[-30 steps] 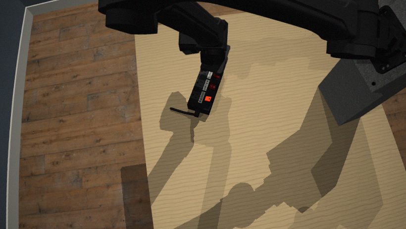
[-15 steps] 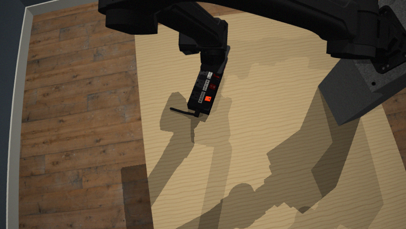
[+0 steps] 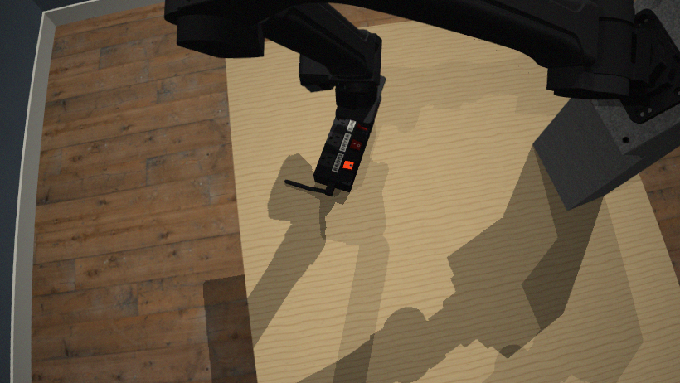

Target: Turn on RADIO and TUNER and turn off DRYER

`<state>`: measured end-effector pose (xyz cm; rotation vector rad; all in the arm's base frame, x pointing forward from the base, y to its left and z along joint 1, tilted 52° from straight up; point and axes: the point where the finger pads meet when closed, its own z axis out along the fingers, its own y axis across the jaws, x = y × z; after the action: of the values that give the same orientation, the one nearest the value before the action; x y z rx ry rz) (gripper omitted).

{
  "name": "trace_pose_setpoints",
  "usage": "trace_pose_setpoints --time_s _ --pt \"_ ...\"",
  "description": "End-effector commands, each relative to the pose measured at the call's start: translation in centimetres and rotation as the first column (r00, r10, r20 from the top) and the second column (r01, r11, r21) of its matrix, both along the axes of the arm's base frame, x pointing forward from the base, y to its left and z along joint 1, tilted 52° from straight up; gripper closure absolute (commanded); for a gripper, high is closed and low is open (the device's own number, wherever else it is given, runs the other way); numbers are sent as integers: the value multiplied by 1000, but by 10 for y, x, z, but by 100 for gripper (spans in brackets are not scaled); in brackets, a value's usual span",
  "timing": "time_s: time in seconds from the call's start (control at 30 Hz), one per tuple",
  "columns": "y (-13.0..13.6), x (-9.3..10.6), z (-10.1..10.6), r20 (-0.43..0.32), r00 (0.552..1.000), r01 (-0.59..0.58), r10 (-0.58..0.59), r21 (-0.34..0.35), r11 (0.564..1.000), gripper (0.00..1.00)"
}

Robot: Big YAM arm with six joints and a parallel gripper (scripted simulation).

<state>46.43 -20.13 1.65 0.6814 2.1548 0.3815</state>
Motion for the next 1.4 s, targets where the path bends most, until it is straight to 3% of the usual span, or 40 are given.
trace_pose_setpoints --time_s 0.0,1.37 --pt "-2 6 5 20 1000 7 -7 -5 1000 100" --pt "2 0 -2 7 1000 6 -6 3 1000 100"
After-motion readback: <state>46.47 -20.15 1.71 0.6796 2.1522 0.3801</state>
